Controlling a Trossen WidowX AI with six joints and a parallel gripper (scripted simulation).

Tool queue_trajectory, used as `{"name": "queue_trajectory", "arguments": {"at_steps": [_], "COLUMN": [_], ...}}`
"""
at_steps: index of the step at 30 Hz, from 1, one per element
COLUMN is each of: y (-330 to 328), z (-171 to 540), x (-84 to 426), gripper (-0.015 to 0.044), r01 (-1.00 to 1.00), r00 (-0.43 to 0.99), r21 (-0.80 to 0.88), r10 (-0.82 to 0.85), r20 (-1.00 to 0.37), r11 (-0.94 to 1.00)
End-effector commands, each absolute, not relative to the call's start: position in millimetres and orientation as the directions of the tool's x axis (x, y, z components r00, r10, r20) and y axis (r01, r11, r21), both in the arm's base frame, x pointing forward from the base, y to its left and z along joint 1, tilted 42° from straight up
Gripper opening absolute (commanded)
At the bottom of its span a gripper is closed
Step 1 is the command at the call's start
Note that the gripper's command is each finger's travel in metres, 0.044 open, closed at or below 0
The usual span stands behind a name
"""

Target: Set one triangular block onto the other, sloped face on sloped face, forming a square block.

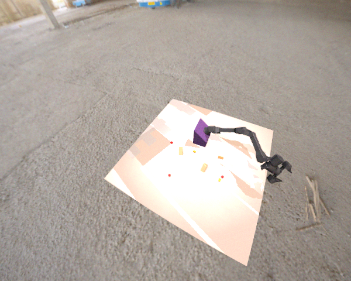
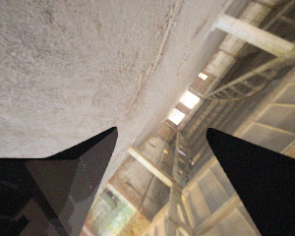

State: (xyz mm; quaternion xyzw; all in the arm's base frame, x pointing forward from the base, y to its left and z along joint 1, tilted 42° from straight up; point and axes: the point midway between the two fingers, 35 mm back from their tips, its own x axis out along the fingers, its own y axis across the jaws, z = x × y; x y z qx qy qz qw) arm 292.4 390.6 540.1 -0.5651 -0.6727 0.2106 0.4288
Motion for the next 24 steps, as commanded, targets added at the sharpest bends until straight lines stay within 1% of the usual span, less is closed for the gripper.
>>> {"name": "queue_trajectory", "arguments": {"at_steps": [1, 4, 7, 9, 12, 15, 18, 21, 24], "y": [378.5, 362.2, 340.5, 323.3, 294.4, 262.7, 226.4, 189.4, 153.2], "z": [498.3, 460.8, 421.1, 393.9, 353.2, 313.1, 271.3, 231.7, 195.2], "x": [336.6, 369.9, 399.6, 416.6, 437.1, 450.9, 458.3, 457.8, 449.8], "gripper": [0.044, 0.044, 0.044, 0.044, 0.044, 0.044, 0.044, 0.044, 0.044], "r01": [0.356, 0.132, -0.112, -0.275, -0.504, -0.696, -0.841, -0.904, -0.878], "r00": [0.126, 0.216, 0.294, 0.337, 0.388, 0.42, 0.434, 0.425, 0.397], "r21": [-0.918, -0.986, -0.992, -0.96, -0.861, -0.708, -0.496, -0.253, -0.003], "r10": [0.965, 0.968, 0.956, 0.94, 0.908, 0.868, 0.819, 0.77, 0.725], "r20": [0.231, 0.131, 0.024, -0.05, -0.159, -0.266, -0.375, -0.475, -0.563], "r11": [0.174, 0.104, 0.059, 0.048, 0.065, 0.12, 0.218, 0.343, 0.478]}}
